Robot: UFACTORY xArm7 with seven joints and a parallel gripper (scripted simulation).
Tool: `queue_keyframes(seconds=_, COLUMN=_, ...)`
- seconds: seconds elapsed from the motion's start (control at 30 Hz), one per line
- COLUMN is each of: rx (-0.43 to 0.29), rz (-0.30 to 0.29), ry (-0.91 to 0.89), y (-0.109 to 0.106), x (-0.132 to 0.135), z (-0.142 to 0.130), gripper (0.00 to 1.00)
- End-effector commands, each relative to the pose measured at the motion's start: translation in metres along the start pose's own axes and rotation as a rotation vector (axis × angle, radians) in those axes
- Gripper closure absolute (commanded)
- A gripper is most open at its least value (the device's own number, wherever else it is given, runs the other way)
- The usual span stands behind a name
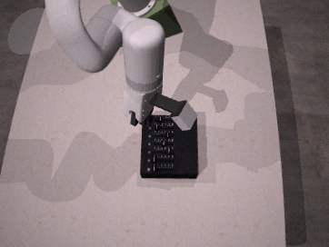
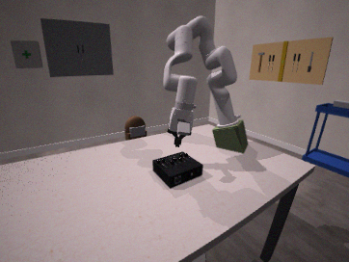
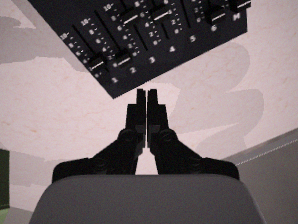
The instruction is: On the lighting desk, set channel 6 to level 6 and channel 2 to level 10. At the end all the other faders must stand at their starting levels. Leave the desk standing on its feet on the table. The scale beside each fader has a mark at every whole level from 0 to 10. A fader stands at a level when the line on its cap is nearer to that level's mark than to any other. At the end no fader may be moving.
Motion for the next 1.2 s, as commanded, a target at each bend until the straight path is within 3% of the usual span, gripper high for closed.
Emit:
queue_keyframes(seconds=0.0, rx=-0.015, rz=0.083, ry=-0.265, y=-0.0007, x=0.0048, z=0.0025, gripper=1.0)
queue_keyframes(seconds=0.23, rx=-0.029, rz=0.15, ry=-0.481, y=-0.0003, x=0.0077, z=0.0044, gripper=1.0)
queue_keyframes(seconds=1.17, rx=-0.031, rz=0.152, ry=-0.486, y=0.0029, x=0.0072, z=0.0043, gripper=1.0)
Point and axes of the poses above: the point where the finger pads meet when closed, its own y axis out along the fingers, its own x axis across the jaws, z = x × y, the point moved 5 cm from there along -y, back along the fingers, and after that the axes turned 13 degrees about y, right-handed, at the moved point
